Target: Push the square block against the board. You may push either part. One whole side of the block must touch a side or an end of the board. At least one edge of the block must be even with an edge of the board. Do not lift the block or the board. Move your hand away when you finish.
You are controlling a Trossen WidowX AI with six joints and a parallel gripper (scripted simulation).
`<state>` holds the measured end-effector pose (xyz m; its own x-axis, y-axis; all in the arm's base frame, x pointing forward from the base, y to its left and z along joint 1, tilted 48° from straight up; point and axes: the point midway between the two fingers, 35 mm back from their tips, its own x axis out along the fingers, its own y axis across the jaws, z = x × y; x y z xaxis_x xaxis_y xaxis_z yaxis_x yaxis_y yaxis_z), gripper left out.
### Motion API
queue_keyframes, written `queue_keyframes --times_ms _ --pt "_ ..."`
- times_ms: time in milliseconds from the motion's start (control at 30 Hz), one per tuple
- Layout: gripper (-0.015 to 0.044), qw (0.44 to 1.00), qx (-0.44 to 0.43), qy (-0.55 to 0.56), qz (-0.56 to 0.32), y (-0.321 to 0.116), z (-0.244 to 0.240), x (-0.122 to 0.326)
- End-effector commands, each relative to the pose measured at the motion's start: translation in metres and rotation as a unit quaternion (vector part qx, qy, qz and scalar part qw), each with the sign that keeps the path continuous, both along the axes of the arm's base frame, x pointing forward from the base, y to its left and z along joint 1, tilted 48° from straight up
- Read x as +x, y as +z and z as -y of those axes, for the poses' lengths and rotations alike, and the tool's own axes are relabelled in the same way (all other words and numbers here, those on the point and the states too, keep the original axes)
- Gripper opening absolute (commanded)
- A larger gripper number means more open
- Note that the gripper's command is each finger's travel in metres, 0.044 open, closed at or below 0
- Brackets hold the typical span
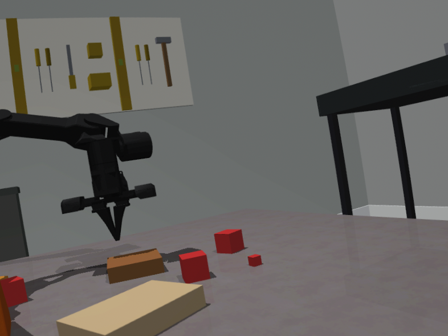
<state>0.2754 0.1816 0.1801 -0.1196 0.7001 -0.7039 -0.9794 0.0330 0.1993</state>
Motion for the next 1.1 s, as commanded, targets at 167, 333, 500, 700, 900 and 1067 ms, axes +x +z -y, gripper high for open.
queue_keyframes --times_ms 167,333,500,700,900,1067 --pt "0.0 0.998 0.034 0.042 0.033 0.022 -0.014 -0.01" --pt "0.0 0.998 0.036 0.042 0.033 -0.008 -0.048 -0.016" --pt "0.0 0.998 0.037 0.041 0.033 -0.014 -0.055 -0.018" --pt "0.0 0.998 0.036 0.041 0.033 -0.017 -0.052 -0.018" --pt "0.0 0.998 0.035 0.042 0.033 -0.022 -0.048 -0.017" --pt "0.0 0.998 0.035 0.042 0.033 -0.026 -0.044 -0.017"
